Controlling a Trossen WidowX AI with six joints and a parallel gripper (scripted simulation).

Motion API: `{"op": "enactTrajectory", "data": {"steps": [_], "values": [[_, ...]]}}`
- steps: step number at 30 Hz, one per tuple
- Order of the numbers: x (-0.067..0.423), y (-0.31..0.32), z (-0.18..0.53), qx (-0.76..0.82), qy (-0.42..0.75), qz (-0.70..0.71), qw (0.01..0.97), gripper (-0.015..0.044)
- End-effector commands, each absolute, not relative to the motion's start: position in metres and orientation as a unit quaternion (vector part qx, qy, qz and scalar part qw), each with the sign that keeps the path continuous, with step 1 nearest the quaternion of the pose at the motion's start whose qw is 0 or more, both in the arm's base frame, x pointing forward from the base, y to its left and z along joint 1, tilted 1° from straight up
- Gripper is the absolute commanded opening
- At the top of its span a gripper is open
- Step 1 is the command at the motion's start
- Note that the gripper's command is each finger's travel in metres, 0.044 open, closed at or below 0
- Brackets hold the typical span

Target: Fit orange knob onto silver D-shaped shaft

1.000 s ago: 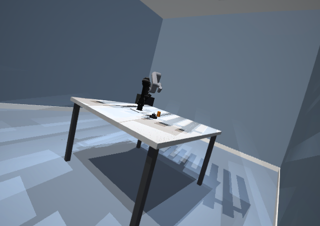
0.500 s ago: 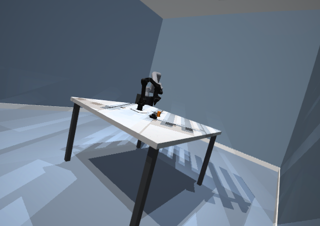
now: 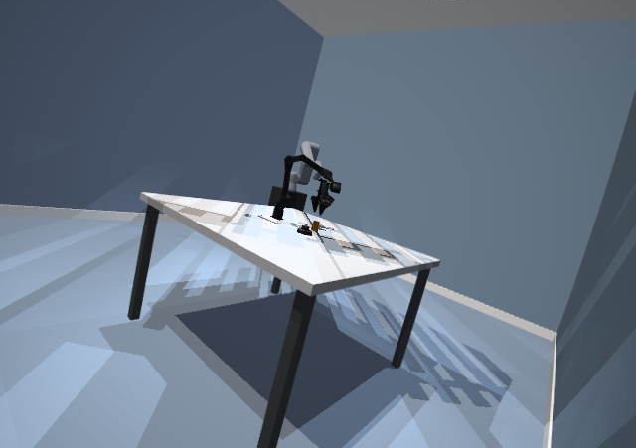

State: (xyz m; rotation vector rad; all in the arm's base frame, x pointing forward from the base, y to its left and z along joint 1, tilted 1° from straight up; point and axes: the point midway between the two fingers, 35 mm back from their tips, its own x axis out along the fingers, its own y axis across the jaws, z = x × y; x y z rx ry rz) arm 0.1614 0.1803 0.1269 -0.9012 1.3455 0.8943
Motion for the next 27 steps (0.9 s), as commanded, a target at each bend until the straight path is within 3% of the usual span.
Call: {"op": "enactTrajectory", "data": {"steps": [1,7,27], "values": [[0.201,0.147,0.128,-0.387,0.58,0.384,0.605,0.044],[0.234,0.104,0.128,-0.386,0.582,0.379,0.607,0.044],[0.237,0.106,0.1,-0.386,0.582,0.379,0.607,0.044]]}}
